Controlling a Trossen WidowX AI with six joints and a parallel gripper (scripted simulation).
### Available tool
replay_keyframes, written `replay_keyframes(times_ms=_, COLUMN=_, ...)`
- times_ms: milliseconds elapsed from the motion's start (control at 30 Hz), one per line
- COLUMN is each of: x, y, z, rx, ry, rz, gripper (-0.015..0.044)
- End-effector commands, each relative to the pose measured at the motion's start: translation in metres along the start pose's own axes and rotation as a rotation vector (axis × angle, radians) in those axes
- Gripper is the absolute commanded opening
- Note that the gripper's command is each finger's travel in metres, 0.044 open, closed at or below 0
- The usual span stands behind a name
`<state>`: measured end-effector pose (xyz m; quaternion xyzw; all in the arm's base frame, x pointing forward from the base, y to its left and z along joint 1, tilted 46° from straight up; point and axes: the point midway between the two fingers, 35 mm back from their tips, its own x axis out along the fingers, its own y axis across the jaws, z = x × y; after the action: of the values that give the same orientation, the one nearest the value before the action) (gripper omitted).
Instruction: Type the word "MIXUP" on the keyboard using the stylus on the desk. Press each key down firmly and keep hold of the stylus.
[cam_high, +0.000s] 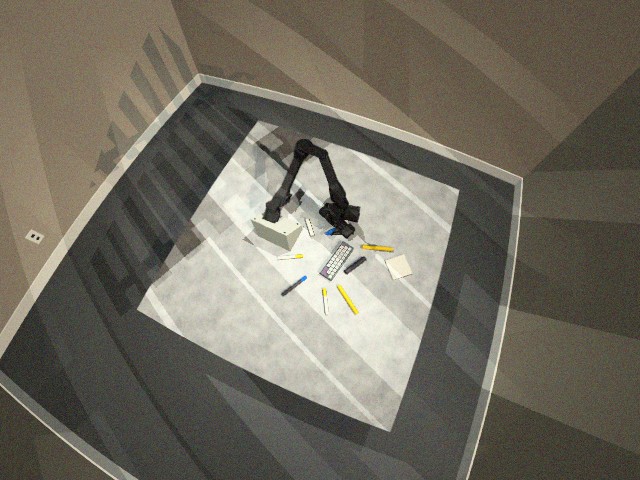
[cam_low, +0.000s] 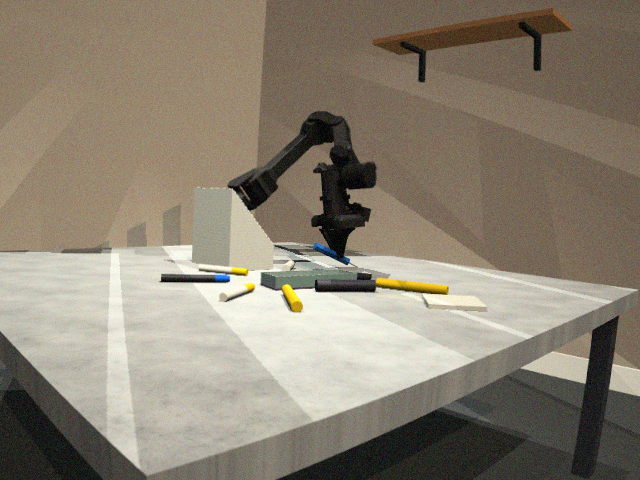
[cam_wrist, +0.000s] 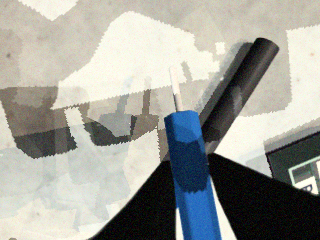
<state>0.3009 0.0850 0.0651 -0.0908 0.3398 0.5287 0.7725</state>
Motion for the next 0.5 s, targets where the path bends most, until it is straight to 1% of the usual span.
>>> replay_keyframes(times_ms=0, x=-0.002, y=-0.018, z=-0.006, rx=0.029, ry=0.075, rz=-0.019, gripper=0.0)
replay_keyframes(times_ms=467, x=-0.008, y=-0.061, z=-0.032, rx=0.124, ry=0.32, rz=-0.032, gripper=0.0)
